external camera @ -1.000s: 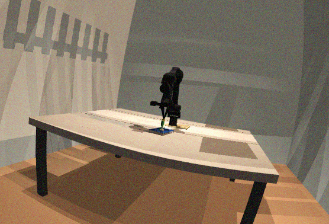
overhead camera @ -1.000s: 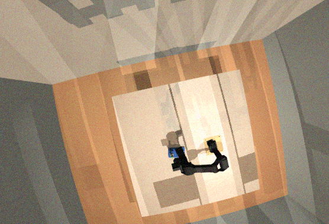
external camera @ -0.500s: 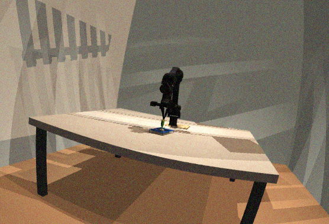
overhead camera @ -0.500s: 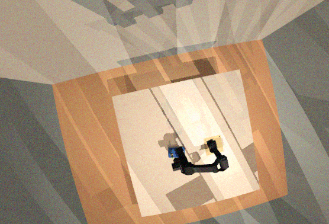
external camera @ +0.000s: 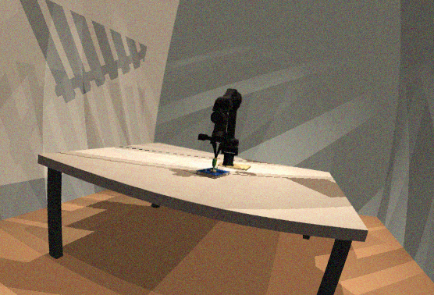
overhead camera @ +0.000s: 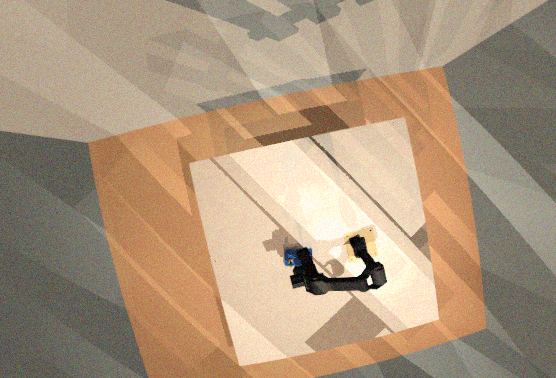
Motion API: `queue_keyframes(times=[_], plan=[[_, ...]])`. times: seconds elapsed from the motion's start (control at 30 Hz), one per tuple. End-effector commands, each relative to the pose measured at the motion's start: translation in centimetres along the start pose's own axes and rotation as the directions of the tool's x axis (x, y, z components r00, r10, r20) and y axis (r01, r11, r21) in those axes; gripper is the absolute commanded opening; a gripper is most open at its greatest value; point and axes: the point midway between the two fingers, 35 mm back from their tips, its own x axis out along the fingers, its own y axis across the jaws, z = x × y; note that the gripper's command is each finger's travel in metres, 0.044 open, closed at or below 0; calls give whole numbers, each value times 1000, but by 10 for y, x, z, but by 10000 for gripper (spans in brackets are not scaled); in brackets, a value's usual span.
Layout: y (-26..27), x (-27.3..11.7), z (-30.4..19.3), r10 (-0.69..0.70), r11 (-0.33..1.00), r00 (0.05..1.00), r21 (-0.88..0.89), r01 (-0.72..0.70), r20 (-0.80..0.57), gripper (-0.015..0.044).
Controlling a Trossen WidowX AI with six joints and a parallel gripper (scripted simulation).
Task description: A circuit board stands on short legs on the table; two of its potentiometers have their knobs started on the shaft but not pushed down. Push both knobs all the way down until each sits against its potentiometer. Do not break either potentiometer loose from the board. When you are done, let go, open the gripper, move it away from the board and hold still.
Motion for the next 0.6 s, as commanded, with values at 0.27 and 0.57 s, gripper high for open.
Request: queue_keyframes(times=[0.27, 0.57], plan=[[-2, 13, 1, -3, 1000, 1000, -3, 3, -17, 0], [-2, 14, 1, -3, 1000, 1000, -3, 3, -17, 0]])
